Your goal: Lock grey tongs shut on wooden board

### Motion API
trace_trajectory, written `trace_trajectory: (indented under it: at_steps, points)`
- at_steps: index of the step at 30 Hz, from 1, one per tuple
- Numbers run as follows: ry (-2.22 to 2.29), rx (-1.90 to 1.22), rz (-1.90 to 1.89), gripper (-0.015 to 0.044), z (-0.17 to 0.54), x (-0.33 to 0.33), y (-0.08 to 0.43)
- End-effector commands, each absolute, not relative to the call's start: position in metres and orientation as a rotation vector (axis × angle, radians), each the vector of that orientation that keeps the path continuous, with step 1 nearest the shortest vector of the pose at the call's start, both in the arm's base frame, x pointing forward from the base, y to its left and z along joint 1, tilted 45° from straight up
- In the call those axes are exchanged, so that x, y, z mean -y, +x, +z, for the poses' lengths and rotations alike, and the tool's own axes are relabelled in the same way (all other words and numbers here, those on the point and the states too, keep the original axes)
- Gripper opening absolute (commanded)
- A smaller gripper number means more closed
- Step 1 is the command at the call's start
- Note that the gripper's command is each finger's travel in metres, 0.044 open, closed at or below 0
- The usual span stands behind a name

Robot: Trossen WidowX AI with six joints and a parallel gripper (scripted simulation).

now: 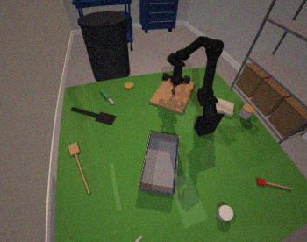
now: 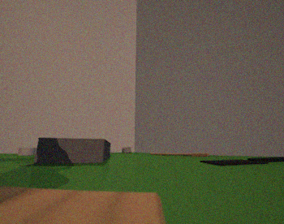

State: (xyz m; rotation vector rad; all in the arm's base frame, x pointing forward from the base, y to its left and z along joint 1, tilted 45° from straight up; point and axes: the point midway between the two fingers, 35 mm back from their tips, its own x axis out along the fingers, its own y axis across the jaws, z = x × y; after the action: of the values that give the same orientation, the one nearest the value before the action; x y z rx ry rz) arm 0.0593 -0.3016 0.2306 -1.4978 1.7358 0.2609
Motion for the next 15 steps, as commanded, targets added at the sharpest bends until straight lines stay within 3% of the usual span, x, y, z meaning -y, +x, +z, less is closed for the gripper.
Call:
trace_trajectory:
  at_steps: [1,15]
  points:
    - [-1.498,-1.736,0.260,0.0007,0.2309,0.3015,0.0593]
    - [-1.498,-1.736,0.260,0.0375,0.2309,0.3015,0.0593]
